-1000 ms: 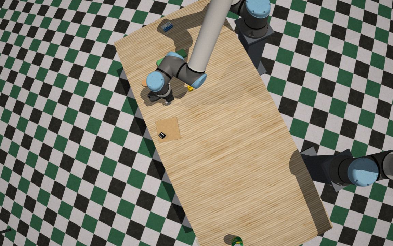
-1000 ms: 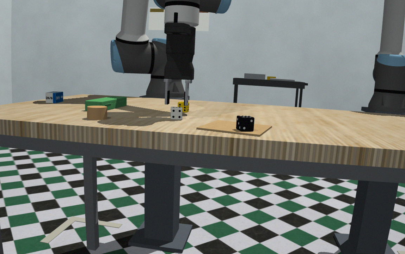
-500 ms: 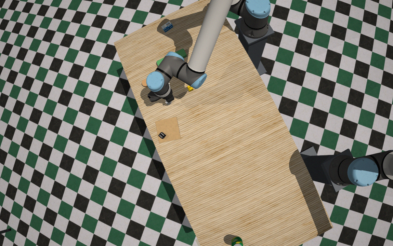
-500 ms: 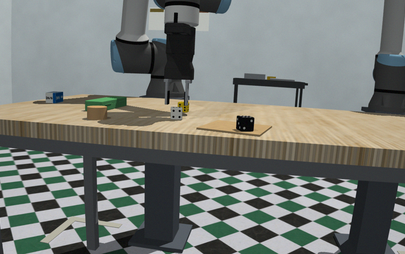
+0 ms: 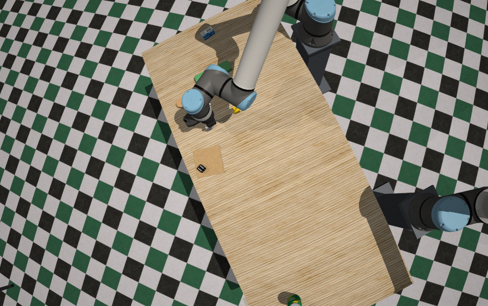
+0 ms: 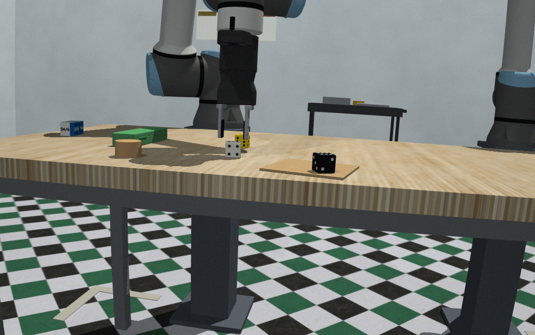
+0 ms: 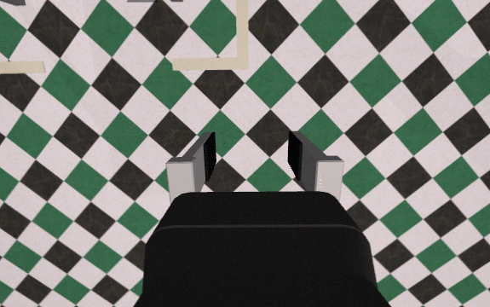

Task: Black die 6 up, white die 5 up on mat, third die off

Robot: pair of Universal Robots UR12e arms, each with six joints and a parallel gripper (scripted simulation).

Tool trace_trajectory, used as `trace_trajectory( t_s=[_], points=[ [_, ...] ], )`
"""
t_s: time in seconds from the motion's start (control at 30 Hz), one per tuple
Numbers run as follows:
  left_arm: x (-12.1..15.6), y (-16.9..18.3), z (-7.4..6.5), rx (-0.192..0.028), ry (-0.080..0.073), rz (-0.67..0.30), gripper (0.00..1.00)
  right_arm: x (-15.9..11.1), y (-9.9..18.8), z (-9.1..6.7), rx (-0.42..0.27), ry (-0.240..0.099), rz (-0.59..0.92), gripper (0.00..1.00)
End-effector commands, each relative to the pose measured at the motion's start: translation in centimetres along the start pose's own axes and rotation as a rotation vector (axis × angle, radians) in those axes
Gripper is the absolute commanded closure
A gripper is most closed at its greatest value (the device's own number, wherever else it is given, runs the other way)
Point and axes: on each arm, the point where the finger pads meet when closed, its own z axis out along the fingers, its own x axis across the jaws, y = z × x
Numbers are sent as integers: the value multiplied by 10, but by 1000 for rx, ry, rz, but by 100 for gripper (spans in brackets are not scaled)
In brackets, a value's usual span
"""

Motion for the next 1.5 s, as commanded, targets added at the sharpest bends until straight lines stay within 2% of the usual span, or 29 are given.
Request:
trace_trajectory(
  t_s=[0.0,0.47,0.97,1.47],
  points=[
    [0,1,-1,-1,0,0,0,0,-1,-1,2,-1,0,13],
    [0,1,-1,-1,0,0,0,0,-1,4,2,-1,0,13],
    [0,1,-1,-1,0,0,0,0,-1,32,2,-1,0,13],
    [0,1,-1,-1,0,0,0,0,-1,35,2,-1,0,13]
  ],
)
